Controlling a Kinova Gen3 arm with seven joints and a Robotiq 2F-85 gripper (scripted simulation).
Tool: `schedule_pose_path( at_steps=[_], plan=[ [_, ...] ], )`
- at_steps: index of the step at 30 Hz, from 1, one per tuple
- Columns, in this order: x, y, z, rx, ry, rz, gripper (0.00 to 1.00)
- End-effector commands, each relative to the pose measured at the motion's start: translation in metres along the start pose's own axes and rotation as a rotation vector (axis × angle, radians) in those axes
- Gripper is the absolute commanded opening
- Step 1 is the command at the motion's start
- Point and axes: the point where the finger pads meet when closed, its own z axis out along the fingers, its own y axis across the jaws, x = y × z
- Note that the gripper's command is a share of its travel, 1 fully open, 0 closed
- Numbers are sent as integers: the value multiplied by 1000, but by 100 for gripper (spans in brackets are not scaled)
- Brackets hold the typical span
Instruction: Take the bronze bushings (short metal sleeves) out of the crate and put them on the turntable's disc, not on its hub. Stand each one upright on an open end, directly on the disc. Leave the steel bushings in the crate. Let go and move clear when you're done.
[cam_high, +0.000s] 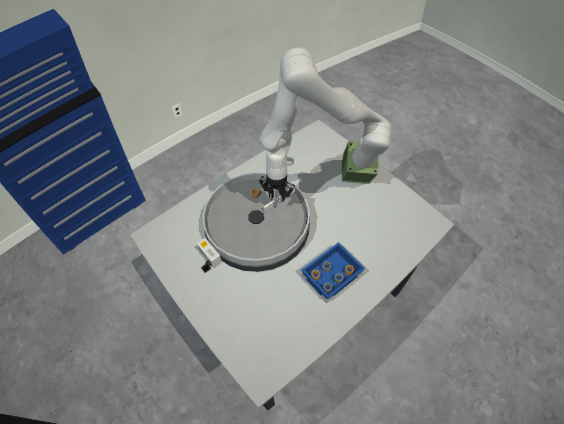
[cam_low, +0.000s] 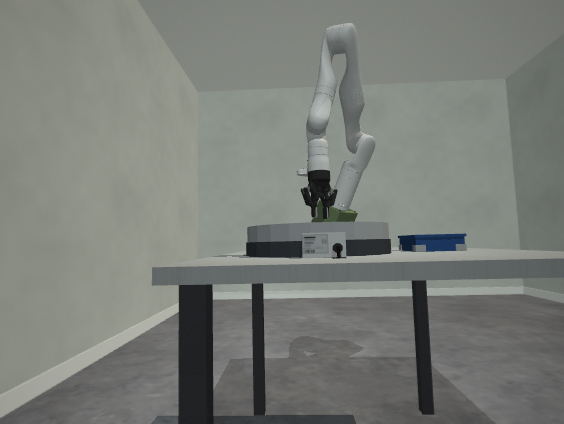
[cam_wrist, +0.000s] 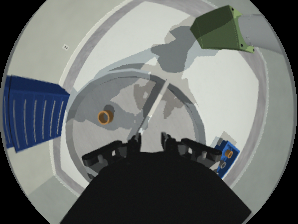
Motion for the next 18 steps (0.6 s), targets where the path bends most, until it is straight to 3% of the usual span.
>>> schedule_pose_path(
  at_steps=[1, 18],
  plan=[
    [-5, 11, -2, 0, 3, 12, 39],
    [-32, 64, -2, 1, 1, 191, 39]
  ],
)
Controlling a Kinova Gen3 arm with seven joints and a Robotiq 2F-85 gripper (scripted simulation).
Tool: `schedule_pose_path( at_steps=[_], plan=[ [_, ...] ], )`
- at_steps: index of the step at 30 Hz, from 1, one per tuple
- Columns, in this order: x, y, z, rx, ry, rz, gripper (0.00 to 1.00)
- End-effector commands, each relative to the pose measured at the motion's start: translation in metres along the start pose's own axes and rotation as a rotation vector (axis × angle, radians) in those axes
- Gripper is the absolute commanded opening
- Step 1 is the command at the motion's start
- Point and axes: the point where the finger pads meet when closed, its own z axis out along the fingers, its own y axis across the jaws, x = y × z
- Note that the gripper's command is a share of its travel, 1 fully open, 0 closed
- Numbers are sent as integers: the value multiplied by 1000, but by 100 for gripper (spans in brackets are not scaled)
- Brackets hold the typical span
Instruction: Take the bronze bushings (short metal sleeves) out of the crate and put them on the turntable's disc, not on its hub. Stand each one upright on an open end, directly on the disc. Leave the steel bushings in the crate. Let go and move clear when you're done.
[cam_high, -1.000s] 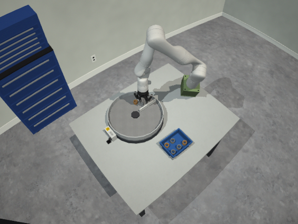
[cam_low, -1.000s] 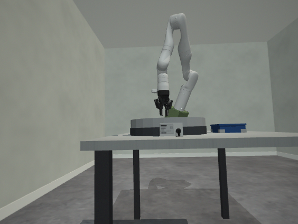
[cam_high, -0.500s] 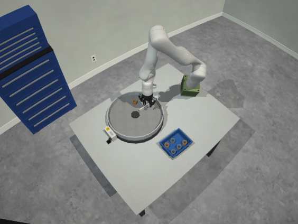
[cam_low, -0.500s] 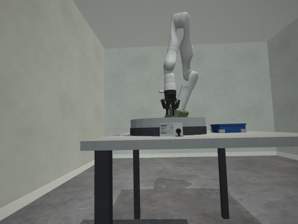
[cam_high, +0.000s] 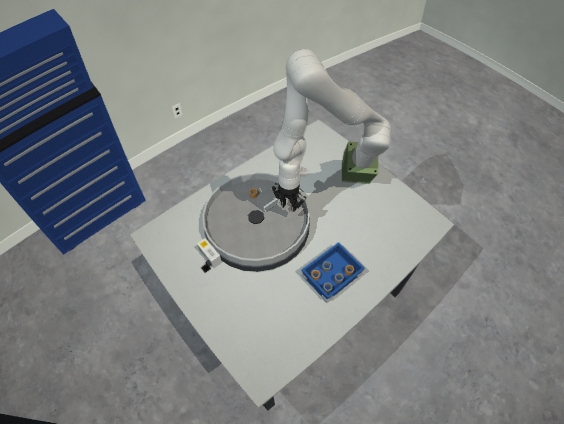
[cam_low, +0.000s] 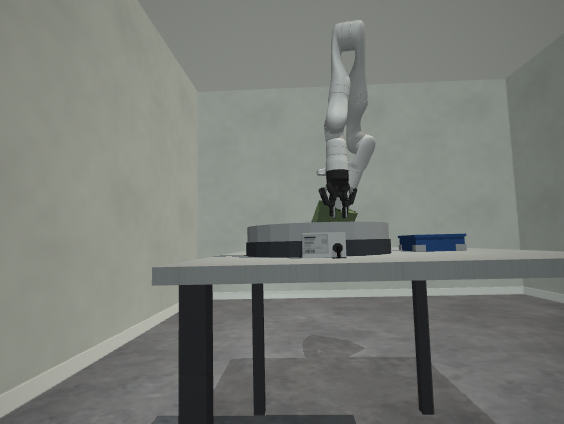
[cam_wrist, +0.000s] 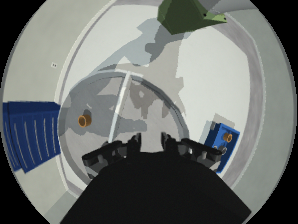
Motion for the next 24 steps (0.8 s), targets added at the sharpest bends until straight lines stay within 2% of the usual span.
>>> schedule_pose_path(
  at_steps=[1, 5, 20, 24],
  plan=[
    [-5, 12, -2, 2, -1, 10, 39],
    [-7, 20, -2, 2, -1, 35, 39],
    [-21, 78, -3, 2, 0, 214, 39],
    [-22, 85, -3, 2, 2, 236, 39]
  ],
)
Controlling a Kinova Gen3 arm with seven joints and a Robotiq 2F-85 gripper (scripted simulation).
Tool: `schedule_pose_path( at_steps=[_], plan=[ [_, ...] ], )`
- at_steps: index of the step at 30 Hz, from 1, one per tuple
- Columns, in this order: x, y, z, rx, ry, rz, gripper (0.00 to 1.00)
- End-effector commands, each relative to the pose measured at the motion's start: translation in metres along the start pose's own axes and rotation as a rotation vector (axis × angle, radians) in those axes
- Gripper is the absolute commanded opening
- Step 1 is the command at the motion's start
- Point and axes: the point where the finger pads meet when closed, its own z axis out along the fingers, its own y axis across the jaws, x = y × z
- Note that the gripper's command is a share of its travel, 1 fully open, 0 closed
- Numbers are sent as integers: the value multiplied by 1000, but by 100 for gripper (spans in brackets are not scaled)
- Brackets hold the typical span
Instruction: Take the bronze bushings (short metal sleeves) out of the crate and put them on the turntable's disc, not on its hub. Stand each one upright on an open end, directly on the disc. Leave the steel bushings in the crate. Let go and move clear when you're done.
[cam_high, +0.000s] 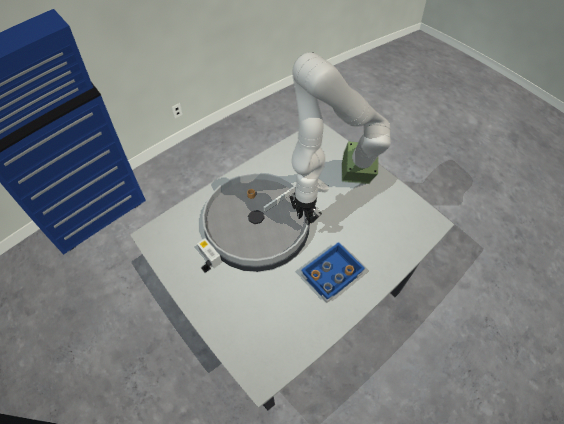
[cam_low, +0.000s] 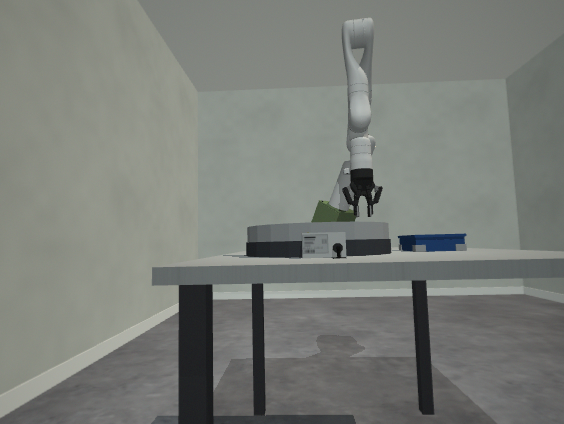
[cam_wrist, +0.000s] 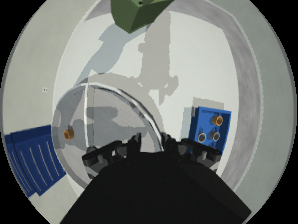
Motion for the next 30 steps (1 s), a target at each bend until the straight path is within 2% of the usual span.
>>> schedule_pose_path(
  at_steps=[1, 18, 30],
  plan=[
    [0, 8, -1, 2, -6, 10, 39],
    [0, 48, -1, 2, -7, 130, 39],
    [-1, 85, 0, 2, -7, 239, 39]
  ],
)
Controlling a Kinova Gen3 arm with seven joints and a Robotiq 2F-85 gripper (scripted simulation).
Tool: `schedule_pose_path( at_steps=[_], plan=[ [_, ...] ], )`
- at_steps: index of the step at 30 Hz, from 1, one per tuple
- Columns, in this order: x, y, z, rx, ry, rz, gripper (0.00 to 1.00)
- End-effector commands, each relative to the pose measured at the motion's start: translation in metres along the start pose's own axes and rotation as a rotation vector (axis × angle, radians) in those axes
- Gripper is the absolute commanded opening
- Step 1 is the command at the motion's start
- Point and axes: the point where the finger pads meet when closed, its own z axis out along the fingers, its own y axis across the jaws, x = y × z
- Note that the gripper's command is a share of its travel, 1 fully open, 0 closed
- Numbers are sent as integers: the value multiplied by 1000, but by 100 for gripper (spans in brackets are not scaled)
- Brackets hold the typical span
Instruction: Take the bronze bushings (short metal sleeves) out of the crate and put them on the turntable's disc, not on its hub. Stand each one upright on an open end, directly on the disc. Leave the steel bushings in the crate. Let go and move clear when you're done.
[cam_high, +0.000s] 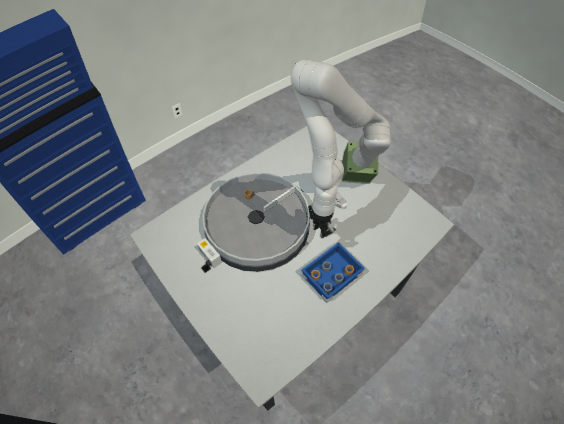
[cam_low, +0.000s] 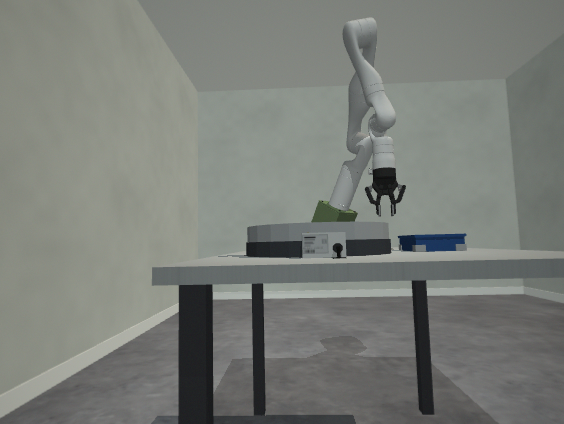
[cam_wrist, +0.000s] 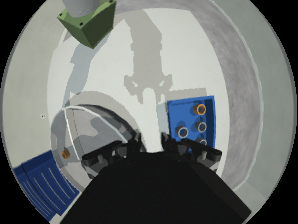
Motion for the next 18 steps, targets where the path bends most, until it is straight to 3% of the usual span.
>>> schedule_pose_path(
  at_steps=[1, 18],
  plan=[
    [3, 7, 1, -4, -1, -5, 39],
    [14, 53, 0, -5, -1, 137, 39]
  ],
)
